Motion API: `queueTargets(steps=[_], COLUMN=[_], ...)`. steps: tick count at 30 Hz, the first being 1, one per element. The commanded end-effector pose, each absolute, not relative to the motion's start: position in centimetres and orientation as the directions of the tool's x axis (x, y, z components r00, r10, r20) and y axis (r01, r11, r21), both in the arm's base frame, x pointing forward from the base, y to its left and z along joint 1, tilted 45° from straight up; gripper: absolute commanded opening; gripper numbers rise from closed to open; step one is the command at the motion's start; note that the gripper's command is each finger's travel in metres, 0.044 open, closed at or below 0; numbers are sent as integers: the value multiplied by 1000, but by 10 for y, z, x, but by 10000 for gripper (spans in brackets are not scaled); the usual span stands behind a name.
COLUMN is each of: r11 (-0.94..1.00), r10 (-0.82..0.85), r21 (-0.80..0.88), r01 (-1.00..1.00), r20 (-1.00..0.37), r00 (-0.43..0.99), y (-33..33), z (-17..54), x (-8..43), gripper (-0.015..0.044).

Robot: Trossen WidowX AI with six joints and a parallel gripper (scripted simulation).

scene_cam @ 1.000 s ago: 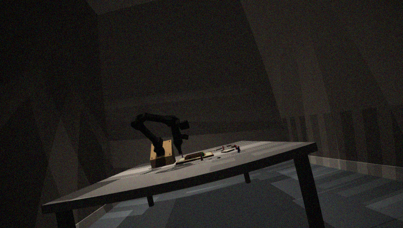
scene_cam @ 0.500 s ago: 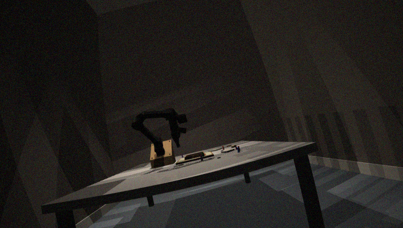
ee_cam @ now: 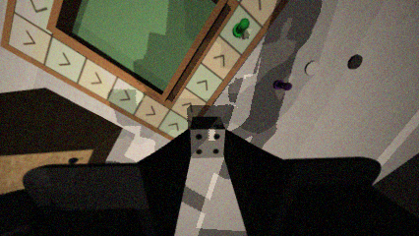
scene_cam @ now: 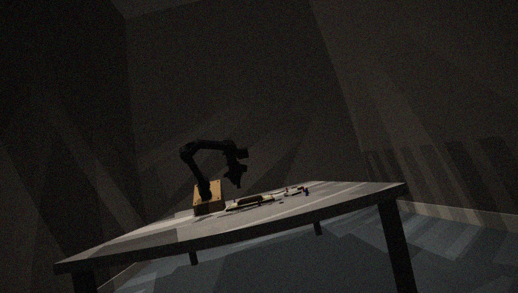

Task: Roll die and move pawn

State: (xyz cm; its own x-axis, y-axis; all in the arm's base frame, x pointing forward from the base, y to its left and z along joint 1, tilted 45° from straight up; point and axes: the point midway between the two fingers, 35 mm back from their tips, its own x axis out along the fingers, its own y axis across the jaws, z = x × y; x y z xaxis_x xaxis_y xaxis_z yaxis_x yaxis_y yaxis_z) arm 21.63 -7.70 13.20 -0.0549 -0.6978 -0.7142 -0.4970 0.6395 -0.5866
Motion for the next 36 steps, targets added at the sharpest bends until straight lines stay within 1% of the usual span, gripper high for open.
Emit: queueTargets(steps=[1,13,25,32,36], r11=[591,382,116,102,133], r10=[-695,-695,-699,-695,-614], r21=[-523,-300,-34,-16,21], r01=[-614,-874,-993,-995,-991], r20=[-717,-717,-713,-716,-783], r00=[-57,-57,-57,-60,-99], y=[-68,-42,-14,-13,-16], z=[117,72,21,17,13], x=[229,257,272,273,268], gripper=[0,0,0,0,0])
